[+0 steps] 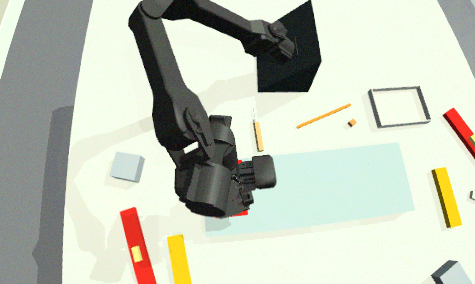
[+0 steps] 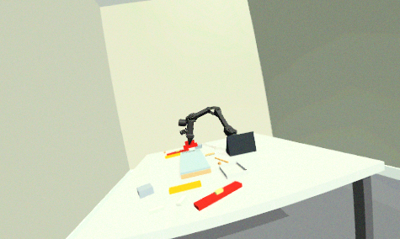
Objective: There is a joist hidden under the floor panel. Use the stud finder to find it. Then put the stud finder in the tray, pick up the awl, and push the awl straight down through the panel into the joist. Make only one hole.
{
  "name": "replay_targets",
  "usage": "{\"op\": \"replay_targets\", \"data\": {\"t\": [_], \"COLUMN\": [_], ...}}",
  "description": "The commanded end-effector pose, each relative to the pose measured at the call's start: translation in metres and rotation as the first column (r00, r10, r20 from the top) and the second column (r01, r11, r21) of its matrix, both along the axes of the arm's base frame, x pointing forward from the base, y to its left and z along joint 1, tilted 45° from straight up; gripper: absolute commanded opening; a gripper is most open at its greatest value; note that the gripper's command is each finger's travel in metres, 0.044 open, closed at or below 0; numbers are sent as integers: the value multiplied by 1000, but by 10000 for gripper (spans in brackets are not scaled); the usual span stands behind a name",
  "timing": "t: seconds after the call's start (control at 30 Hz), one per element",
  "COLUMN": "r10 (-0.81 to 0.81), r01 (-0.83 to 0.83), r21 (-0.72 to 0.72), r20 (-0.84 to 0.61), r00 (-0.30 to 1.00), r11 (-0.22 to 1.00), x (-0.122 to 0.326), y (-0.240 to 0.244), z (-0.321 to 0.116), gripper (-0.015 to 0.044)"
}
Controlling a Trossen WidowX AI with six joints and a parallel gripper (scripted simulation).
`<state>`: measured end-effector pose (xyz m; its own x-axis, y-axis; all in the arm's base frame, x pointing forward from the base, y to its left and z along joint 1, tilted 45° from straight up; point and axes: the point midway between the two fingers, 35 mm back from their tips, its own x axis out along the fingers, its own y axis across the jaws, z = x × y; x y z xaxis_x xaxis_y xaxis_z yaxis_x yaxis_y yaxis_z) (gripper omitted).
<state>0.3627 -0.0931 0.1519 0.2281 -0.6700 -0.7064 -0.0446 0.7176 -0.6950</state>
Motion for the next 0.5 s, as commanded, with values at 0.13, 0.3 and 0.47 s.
{"op": "replay_targets", "data": {"t": [0.13, 0.3, 0.47], "r10": [2, 2, 39], "r01": [-2, -1, -39], "r21": [-6, -9, 4], "r20": [20, 22, -5], "r00": [1000, 1000, 999], "r11": [1000, 1000, 999], "x": [2, 1, 6], "y": [29, 37, 50], "z": [34, 44, 34], "gripper": [0, 0, 0]}}
